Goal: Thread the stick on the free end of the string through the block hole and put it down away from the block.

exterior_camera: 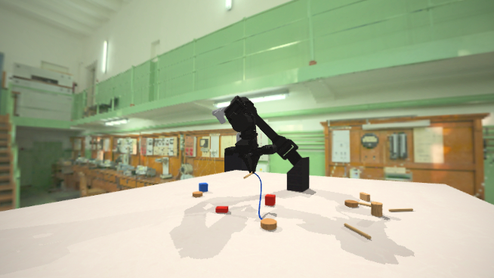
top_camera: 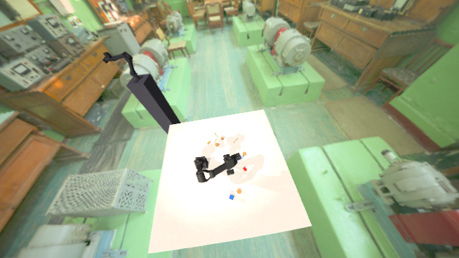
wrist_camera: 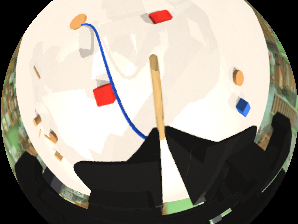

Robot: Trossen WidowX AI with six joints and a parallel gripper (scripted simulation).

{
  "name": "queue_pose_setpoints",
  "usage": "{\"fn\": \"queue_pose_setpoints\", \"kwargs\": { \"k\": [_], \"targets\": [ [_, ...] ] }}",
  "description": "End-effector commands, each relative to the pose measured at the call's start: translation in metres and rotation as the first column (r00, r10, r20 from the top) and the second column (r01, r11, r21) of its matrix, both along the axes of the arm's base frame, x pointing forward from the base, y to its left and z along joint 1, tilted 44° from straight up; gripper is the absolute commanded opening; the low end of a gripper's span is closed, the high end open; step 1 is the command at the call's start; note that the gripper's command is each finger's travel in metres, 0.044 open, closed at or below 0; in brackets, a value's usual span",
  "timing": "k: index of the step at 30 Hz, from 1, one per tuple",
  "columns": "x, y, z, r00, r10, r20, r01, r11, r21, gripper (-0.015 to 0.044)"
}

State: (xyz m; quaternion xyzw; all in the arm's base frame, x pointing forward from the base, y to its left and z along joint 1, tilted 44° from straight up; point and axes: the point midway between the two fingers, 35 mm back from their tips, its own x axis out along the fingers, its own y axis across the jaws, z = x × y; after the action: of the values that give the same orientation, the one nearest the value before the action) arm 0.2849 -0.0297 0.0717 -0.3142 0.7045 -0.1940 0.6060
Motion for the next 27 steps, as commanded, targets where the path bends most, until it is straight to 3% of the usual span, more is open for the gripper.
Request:
{"fn": "queue_pose_setpoints", "kwargs": {
  "k": [1, 13, 27],
  "targets": [
    [0.0, 0.003, 0.0, 0.986, 0.112, -0.119, -0.11, 0.994, 0.022, 0.0],
    [0.004, 0.01, 0.002, 0.814, 0.416, -0.407, -0.394, 0.908, 0.141, 0.0],
    [0.007, 0.018, 0.004, 0.408, 0.675, -0.615, -0.599, 0.706, 0.378, 0.0]
  ]
}}
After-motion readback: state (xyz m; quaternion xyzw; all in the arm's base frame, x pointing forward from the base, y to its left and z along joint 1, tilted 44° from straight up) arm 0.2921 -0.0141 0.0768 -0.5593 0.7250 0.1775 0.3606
